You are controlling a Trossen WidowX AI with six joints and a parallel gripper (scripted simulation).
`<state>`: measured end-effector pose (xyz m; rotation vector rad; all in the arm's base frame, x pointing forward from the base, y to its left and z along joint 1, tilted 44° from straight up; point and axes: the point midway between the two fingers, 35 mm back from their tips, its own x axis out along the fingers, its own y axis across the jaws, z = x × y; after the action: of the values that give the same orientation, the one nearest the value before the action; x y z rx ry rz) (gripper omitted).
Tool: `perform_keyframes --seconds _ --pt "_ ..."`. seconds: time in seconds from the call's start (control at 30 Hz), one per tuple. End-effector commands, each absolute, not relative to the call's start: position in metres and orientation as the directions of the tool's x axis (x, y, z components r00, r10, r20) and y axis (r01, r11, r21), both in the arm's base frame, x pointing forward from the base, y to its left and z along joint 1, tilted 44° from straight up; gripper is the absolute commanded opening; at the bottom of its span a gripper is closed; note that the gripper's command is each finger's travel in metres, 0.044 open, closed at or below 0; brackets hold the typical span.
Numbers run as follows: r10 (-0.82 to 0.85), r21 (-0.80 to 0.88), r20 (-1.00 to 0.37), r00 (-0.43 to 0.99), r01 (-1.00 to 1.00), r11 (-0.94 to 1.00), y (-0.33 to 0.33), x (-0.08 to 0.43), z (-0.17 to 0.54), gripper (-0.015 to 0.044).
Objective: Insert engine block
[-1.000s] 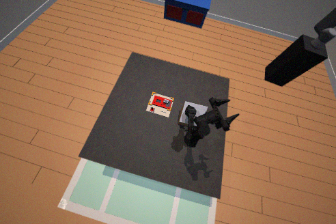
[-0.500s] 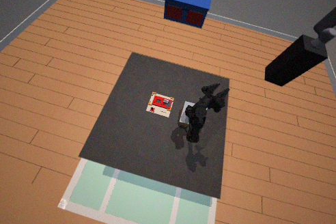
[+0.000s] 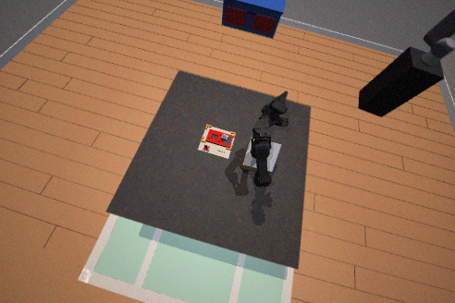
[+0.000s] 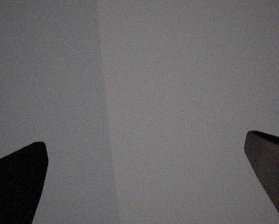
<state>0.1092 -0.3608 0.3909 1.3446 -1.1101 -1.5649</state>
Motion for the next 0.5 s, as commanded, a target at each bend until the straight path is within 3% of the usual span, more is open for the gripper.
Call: perform_keyframes --seconds 0.0,0.47 --pt "-0.925 0.919 -0.369 -0.089 0.117 -0.377 -0.365 0.129 0.366 0.0440" --pt "-0.832 0.747 -0.549 0.073 0.489 -0.450 -0.365 0.194 0.287 0.0440"
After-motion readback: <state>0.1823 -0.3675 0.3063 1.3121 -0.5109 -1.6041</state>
